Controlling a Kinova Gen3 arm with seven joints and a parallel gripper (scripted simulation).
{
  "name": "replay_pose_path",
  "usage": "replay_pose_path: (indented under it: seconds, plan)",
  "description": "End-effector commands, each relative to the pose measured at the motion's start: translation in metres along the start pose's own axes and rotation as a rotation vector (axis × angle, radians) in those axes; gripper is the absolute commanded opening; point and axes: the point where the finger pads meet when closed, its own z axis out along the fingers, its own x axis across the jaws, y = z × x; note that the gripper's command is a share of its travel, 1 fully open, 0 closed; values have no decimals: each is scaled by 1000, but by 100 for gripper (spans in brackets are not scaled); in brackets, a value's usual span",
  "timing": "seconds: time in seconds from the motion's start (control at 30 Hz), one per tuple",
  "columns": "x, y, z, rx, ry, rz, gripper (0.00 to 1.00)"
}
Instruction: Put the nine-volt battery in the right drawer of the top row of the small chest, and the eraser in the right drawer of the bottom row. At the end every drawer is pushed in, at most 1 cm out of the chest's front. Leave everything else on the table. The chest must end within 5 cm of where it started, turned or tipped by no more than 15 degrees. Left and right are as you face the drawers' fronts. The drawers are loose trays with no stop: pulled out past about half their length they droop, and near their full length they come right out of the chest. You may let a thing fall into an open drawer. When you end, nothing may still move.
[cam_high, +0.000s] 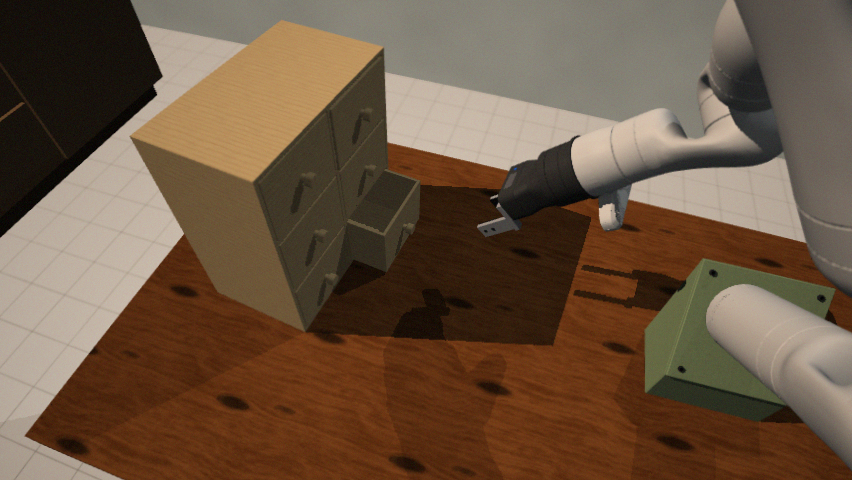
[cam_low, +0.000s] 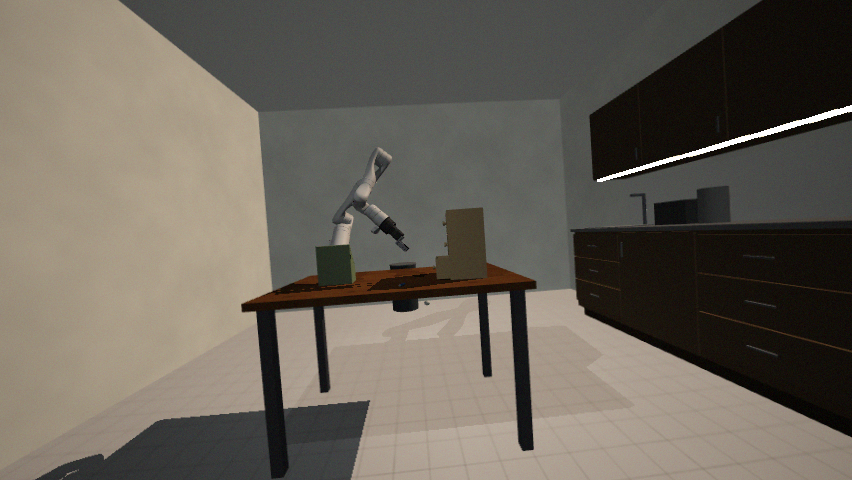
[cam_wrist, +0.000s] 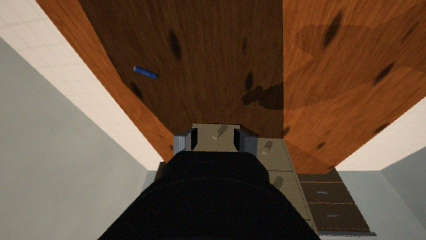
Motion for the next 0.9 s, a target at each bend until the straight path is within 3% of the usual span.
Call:
replay_pose_path:
  seconds: [0.0, 0.87]
  plan:
    - [0, -9, 3, -15, 3, 26, 100]
    - [0, -13, 23, -193, 1, 26, 100]
